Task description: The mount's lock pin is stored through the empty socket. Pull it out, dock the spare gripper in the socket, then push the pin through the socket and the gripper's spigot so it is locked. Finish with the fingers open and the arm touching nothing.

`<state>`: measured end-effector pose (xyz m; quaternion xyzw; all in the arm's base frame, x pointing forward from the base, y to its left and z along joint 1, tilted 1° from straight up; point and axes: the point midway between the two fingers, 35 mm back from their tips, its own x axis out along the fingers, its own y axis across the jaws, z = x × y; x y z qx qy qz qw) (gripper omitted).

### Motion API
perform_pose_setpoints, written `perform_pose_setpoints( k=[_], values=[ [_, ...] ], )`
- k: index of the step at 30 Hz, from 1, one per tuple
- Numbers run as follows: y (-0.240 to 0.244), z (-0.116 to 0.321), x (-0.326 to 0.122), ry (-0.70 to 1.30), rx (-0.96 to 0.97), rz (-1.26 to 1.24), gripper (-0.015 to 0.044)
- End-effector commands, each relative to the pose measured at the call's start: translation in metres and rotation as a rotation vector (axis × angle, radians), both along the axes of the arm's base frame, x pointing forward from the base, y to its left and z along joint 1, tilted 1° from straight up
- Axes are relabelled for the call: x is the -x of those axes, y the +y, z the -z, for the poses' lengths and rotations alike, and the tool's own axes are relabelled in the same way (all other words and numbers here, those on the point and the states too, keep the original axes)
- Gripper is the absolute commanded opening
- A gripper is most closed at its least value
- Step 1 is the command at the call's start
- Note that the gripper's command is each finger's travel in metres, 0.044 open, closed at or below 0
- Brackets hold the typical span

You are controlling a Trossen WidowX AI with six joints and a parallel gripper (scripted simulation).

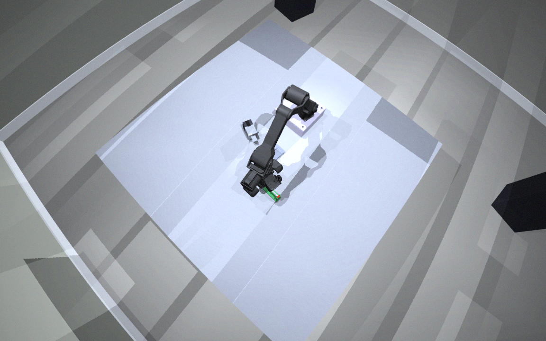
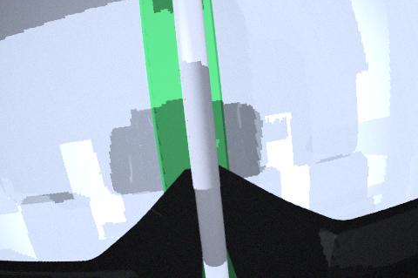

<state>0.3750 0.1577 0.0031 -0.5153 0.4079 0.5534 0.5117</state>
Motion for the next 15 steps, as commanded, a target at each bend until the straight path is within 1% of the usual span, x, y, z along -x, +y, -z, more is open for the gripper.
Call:
perform_pose_setpoints(
  k=[1, 9, 15],
  values=[
    [-0.0007, 0.0047, 0.0012, 0.009, 0.004, -0.003, 0.0000],
    [0.0000, 0.0001, 0.0000, 0.000, 0.000, 0.000, 0.0000],
    [0.0000, 0.0001, 0.0000, 0.000, 0.000, 0.000, 0.0157]
  ],
)
